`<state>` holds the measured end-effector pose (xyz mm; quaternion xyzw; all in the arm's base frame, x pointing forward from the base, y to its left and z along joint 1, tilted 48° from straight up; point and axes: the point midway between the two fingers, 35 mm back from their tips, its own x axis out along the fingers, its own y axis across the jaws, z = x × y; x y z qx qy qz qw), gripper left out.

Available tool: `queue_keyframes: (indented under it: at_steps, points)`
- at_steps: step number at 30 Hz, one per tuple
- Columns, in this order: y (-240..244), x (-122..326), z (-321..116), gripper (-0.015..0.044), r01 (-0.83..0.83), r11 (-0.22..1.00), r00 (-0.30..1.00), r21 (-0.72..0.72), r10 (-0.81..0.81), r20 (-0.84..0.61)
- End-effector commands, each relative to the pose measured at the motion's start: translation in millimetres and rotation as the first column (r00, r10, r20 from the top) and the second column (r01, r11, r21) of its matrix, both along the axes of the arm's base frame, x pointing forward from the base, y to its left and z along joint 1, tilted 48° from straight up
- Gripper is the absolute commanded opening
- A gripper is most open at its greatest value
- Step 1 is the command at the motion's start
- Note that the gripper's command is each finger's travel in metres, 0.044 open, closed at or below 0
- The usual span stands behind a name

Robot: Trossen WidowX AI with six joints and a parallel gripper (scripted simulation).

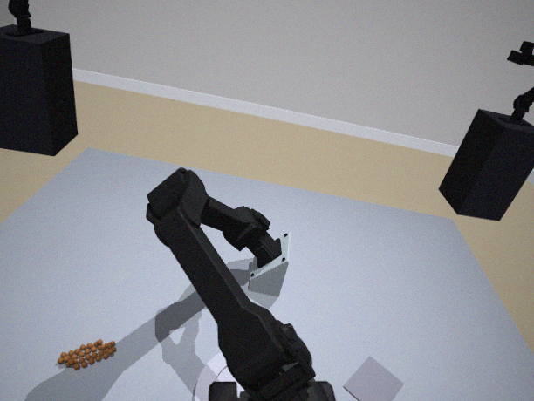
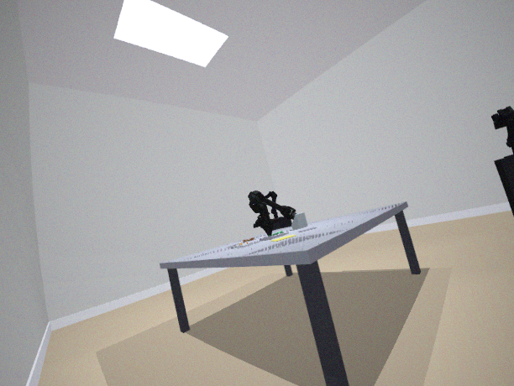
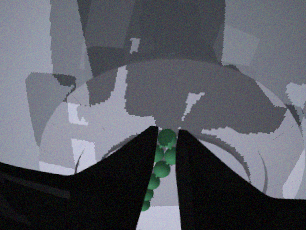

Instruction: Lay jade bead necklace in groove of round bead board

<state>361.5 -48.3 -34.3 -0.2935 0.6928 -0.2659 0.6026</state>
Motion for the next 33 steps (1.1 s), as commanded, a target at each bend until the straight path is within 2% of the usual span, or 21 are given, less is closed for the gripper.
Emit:
queue_keyframes:
  at_steps: [1, 33]
  points:
    - [0.9, 0.3, 0.4, 0.0000, -0.001, 1.000, 1.000, 0.000, 0.001, 0.001]
    - [0.6, 3.5, 8.5, 0.0000, -0.008, 1.000, 1.000, -0.003, 0.008, -0.004]
